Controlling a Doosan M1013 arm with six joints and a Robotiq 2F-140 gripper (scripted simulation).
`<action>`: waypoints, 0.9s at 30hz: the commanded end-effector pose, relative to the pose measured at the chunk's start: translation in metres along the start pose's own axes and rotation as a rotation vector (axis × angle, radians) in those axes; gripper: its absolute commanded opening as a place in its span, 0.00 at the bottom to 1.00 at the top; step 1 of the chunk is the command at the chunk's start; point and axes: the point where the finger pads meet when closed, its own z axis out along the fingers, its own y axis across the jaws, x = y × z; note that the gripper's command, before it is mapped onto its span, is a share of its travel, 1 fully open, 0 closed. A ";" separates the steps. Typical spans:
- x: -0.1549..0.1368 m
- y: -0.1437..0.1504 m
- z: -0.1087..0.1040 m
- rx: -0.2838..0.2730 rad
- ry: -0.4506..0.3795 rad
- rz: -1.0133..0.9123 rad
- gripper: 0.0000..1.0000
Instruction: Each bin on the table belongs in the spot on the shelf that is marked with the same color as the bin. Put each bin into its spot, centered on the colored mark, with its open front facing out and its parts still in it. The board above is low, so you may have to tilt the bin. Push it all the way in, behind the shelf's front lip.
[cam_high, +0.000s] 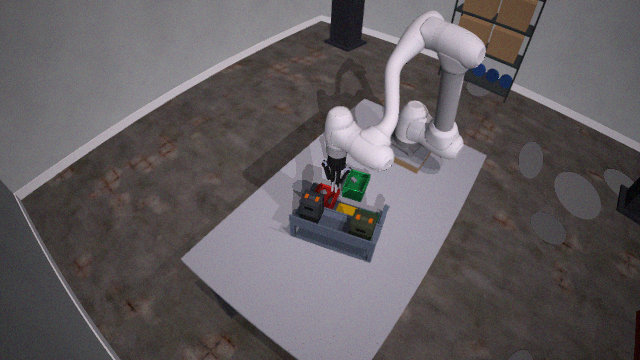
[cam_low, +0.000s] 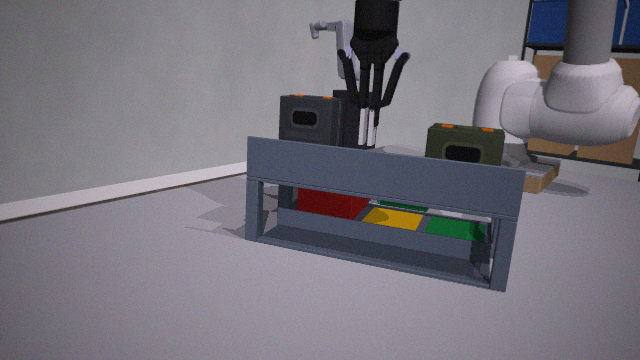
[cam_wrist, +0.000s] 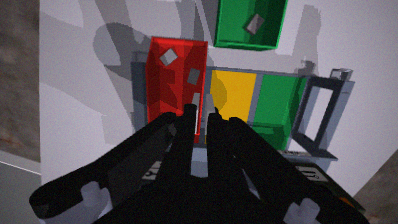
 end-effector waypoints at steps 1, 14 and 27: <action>0.000 0.000 -0.002 0.000 0.000 0.000 0.15; 0.001 0.000 -0.014 0.000 0.000 0.000 0.15; 0.001 0.000 -0.017 0.000 0.000 0.000 0.15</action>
